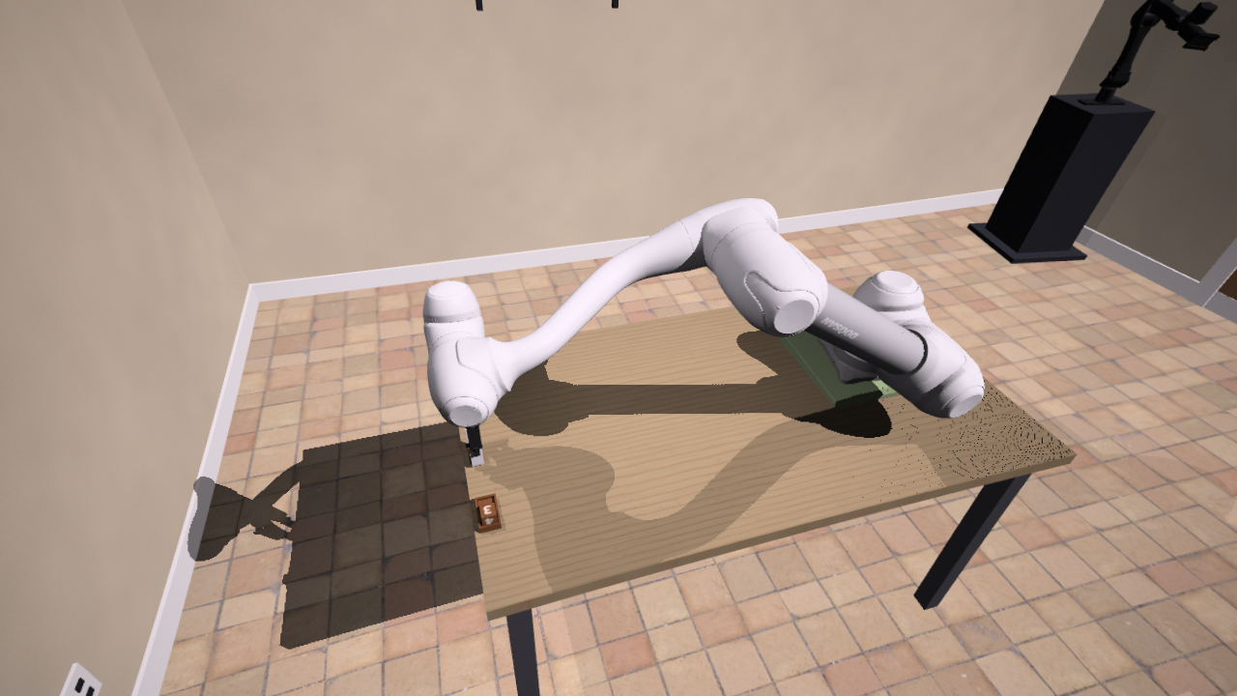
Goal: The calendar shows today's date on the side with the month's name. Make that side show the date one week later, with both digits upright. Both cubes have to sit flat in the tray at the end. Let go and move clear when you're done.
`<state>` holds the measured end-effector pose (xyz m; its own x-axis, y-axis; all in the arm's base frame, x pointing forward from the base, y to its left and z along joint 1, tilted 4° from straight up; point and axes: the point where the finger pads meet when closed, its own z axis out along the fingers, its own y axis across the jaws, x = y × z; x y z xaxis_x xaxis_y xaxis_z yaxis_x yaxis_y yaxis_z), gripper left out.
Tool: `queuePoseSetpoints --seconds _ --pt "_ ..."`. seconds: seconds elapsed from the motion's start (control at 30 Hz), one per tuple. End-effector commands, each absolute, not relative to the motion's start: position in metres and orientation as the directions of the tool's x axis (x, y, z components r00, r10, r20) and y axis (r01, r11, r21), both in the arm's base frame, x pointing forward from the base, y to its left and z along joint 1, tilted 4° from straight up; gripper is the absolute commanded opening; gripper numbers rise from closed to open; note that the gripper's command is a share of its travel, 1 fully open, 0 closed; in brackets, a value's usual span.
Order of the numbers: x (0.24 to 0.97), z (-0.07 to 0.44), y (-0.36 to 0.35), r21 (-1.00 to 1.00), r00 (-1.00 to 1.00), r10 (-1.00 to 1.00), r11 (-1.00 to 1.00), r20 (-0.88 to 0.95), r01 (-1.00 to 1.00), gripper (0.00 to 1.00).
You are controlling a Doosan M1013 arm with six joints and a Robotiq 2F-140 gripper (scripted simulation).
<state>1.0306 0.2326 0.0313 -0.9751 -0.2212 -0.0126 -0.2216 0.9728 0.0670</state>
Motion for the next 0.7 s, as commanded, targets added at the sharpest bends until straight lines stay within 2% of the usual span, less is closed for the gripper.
queuePoseSetpoints --seconds 0.0,0.37,0.67 --pt "1.031 0.032 0.233 0.067 -0.975 -0.221 0.973 -0.013 -0.222 0.36" --pt "1.031 0.035 0.232 0.067 -0.975 -0.221 0.973 -0.013 -0.222 0.36" --pt "1.031 0.072 0.230 0.067 -0.975 -0.221 0.973 -0.013 -0.222 0.36"
